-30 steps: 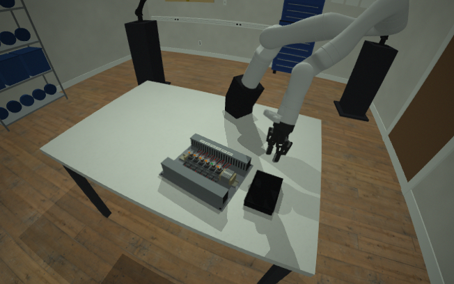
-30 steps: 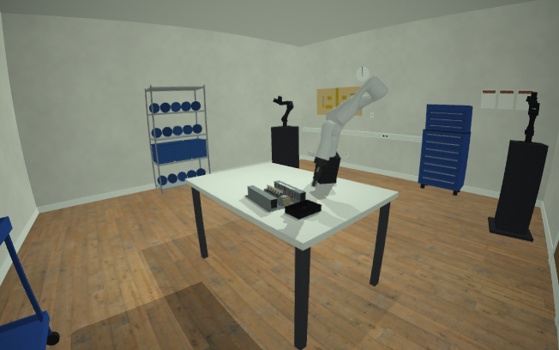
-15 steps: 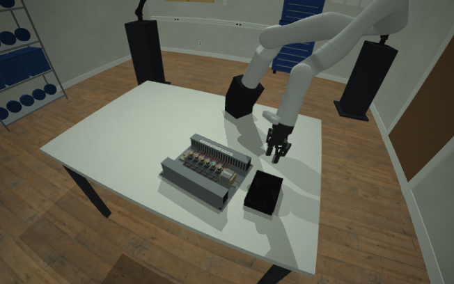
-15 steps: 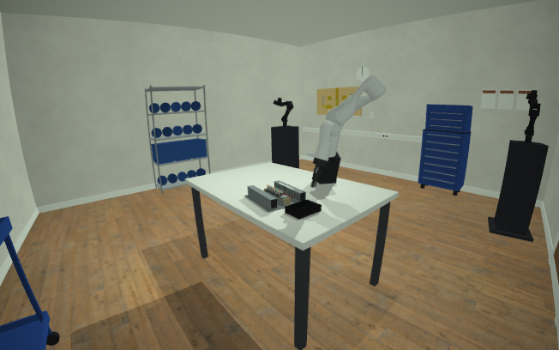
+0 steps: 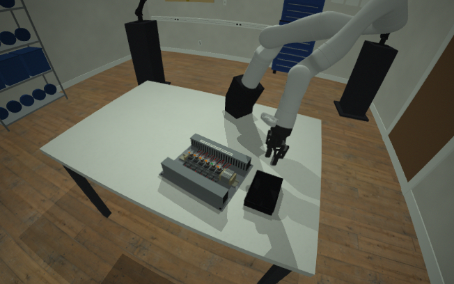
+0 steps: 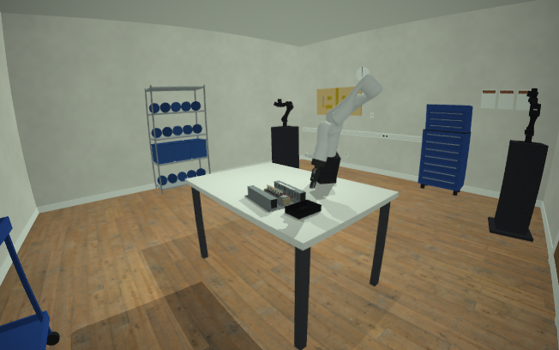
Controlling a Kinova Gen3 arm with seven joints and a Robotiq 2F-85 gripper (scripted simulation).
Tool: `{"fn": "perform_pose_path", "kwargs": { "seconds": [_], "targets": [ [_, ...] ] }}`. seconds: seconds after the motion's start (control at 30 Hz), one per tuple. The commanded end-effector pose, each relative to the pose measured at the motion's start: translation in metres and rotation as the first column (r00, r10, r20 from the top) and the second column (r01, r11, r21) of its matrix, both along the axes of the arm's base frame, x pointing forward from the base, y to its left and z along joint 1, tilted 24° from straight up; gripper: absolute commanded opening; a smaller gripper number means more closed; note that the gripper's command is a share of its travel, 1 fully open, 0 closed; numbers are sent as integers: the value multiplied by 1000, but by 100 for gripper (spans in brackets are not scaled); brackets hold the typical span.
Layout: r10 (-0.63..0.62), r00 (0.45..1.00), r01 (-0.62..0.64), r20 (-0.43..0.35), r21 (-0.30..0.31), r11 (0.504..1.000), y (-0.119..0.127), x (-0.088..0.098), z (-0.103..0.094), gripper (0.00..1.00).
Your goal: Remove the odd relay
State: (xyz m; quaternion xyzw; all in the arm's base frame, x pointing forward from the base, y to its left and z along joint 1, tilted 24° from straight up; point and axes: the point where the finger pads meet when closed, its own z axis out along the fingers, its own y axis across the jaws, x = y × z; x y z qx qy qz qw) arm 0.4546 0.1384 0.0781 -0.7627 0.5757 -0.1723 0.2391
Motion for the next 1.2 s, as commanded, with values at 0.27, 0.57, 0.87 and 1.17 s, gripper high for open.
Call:
{"fn": "perform_pose_path", "kwargs": {
  "seconds": [0.27, 0.57, 0.87, 1.17],
  "targets": [
    [-28, 999, 29, -28, 41, 999, -3, 7, -2, 61],
    [-55, 997, 59, -59, 79, 995, -7, 14, -5, 61],
    [-80, 993, 90, -90, 112, 990, -11, 20, -6, 61],
    [-116, 984, 136, -134, 153, 979, -20, 27, -9, 61]
  ]
}}
